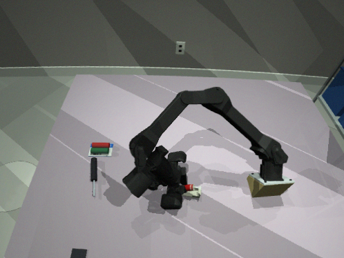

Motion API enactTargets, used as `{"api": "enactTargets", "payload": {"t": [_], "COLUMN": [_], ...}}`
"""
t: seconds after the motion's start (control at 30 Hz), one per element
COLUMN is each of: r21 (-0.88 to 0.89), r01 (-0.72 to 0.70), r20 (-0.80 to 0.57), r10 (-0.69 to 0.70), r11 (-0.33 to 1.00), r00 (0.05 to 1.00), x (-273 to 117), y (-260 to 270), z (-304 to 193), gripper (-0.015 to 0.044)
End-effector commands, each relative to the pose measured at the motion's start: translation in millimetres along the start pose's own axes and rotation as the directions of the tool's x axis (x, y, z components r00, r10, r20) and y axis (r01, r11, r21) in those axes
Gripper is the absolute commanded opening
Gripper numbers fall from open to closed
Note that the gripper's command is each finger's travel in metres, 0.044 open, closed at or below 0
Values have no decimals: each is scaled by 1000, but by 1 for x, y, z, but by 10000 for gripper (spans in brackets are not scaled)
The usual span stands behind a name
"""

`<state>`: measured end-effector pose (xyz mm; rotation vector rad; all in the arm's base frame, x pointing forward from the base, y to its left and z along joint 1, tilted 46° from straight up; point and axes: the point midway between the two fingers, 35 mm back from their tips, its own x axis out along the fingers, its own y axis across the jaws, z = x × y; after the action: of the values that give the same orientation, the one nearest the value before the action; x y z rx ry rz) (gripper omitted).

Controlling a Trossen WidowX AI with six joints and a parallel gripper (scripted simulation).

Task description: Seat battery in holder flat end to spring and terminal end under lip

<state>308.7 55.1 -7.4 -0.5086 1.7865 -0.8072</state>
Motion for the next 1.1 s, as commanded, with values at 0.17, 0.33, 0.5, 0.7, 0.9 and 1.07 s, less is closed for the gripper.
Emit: {"api": "enactTargets", "payload": {"t": [0.17, 0.33, 0.5, 0.7, 0.9, 1.07], "r21": [1, 0, 0, -1, -1, -1], "r01": [-4, -5, -6, -7, -9, -10], "r20": [69, 95, 121, 151, 181, 206], "r10": [4, 5, 6, 7, 9, 10], "r11": [1000, 1000, 1000, 1000, 1000, 1000], "r00": [998, 995, 993, 988, 983, 979], "x": [0, 1, 2, 4, 5, 6], "y": [1, 2, 2, 3, 3, 4], "z": [4, 4, 3, 3, 3, 2], "gripper": [70, 70, 70, 70, 70, 70]}}
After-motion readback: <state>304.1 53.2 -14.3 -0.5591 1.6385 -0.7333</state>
